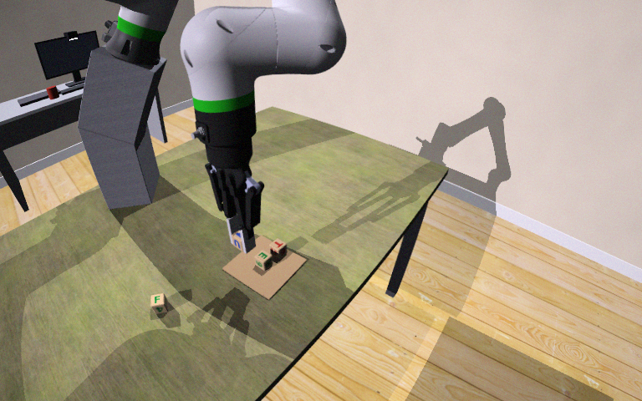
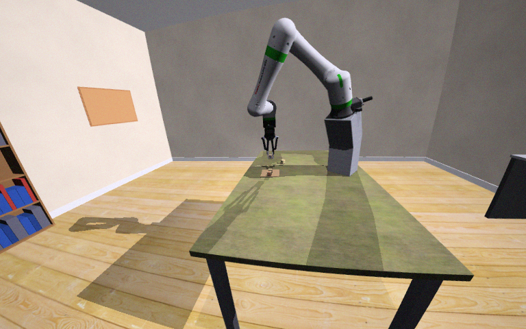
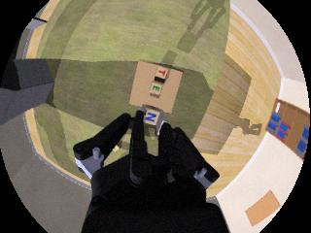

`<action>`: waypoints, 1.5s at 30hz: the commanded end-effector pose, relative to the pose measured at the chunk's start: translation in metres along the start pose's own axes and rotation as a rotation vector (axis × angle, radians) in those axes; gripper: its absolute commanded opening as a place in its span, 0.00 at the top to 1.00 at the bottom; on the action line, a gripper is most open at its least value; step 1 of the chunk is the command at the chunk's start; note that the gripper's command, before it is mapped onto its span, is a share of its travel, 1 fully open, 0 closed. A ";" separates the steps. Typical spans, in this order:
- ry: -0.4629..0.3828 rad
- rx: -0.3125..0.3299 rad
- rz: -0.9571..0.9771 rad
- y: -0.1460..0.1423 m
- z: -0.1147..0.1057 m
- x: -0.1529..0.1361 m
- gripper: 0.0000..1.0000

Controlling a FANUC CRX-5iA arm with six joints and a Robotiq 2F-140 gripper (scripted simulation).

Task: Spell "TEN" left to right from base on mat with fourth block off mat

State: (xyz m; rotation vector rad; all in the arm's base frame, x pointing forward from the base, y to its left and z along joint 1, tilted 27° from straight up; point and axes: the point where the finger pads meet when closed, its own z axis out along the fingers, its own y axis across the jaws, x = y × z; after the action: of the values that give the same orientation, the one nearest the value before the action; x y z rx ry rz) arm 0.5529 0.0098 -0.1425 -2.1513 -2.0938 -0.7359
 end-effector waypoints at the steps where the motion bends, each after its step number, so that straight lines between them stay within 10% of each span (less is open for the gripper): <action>1: -0.006 0.004 0.016 0.000 0.000 0.000 0.84; 21: -0.007 0.005 0.017 0.000 0.010 0.000 0.84; 45: -0.007 0.005 0.017 0.000 0.093 0.001 0.84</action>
State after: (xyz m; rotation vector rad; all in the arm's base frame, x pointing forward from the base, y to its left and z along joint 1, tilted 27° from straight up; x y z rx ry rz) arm 0.5780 0.0417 -0.2186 -2.1694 -2.0758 -0.7218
